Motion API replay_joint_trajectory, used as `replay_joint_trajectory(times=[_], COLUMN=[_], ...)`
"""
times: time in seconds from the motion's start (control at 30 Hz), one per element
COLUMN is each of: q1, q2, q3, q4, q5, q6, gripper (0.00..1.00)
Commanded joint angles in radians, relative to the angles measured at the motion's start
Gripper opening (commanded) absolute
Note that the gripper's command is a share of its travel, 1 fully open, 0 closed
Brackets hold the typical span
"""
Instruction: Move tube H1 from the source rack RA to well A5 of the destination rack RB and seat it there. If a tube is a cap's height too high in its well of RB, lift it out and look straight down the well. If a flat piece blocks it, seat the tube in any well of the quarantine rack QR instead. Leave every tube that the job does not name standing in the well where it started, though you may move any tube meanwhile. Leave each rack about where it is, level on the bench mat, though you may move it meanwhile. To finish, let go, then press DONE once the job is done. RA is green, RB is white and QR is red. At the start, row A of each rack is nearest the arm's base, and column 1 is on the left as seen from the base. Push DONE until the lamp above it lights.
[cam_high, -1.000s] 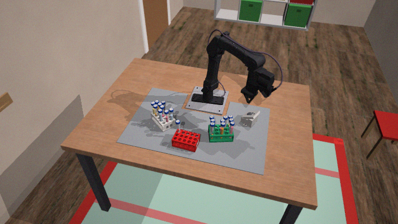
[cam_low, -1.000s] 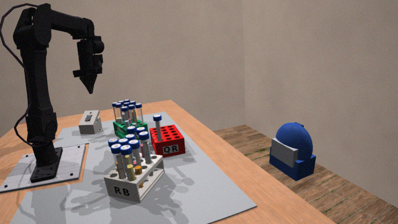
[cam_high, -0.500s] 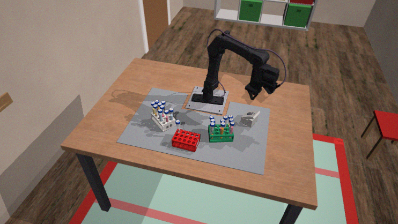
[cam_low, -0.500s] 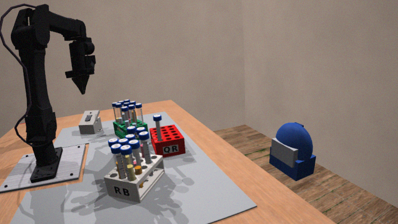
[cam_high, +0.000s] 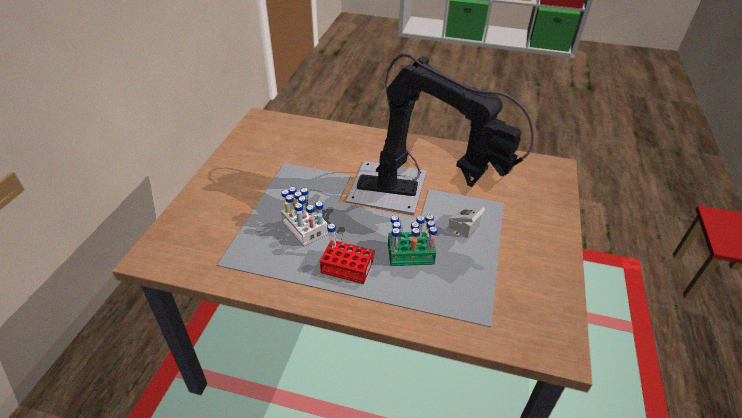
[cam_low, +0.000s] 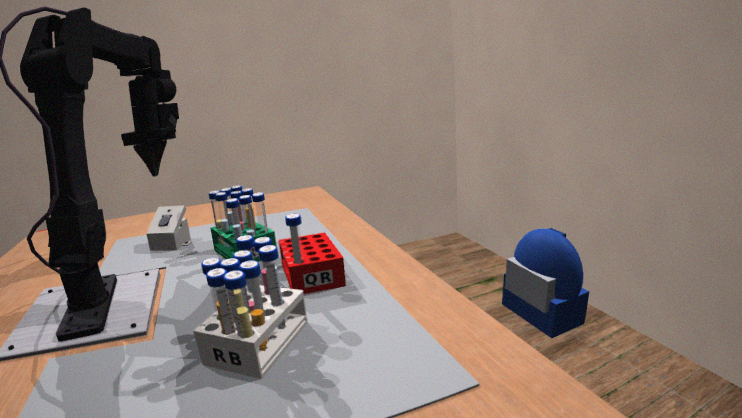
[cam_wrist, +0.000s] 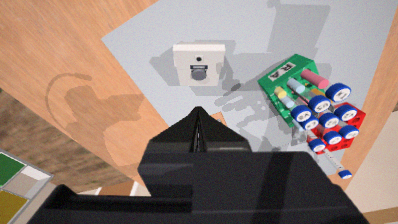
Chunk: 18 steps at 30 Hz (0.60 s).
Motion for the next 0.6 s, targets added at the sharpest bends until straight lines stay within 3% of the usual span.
replay_joint_trajectory(times=[0.0,0.5,0.53,0.57], q1=[-0.007,-0.007,-0.007,-0.008], q2=[0.005,0.005,-0.036,-0.038], q3=[0.033,0.033,-0.024,-0.025], q4=[0.015,0.015,0.017,0.01], q5=[0.002,0.002,0.002,0.002], q6=[0.005,0.005,0.005,0.004], gripper=[0.0,0.0,0.0,0.0])
